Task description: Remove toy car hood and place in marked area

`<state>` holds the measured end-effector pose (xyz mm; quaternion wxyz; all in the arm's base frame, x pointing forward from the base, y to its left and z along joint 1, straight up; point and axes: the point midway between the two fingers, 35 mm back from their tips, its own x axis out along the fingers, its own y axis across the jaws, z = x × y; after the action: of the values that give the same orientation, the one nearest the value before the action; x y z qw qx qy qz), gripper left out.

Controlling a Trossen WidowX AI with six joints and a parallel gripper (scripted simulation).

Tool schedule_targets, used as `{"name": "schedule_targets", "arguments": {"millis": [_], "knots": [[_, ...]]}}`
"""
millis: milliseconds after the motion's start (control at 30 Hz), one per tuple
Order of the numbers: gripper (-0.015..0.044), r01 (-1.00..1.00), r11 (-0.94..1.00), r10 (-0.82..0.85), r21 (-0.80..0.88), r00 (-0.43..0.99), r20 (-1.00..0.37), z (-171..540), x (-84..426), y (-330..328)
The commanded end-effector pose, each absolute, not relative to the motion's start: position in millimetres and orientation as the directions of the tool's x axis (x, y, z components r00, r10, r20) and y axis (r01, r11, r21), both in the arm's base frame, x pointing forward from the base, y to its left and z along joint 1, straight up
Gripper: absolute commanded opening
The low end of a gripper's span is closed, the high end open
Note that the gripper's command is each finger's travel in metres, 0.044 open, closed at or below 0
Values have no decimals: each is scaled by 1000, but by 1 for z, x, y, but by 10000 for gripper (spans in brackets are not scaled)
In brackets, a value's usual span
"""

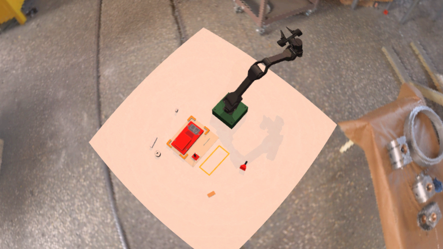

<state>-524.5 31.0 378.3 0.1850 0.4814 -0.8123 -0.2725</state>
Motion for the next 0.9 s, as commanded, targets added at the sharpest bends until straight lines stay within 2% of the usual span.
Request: {"name": "schedule_targets", "arguments": {"millis": [0, 233, 267, 533, 867], "knots": [[246, -678, 390, -881, 624, -471, 39, 379, -525, 32], [430, -554, 459, -800, 694, -598, 52, 380, -525, 76], [440, -538, 471, -783, 699, -619, 51, 379, -525, 87], [440, -422, 567, -637, 707, -770, 51, 365, -524, 153], [440, -296, 639, -442, 710, -897, 25, 351, -495, 243]]}}
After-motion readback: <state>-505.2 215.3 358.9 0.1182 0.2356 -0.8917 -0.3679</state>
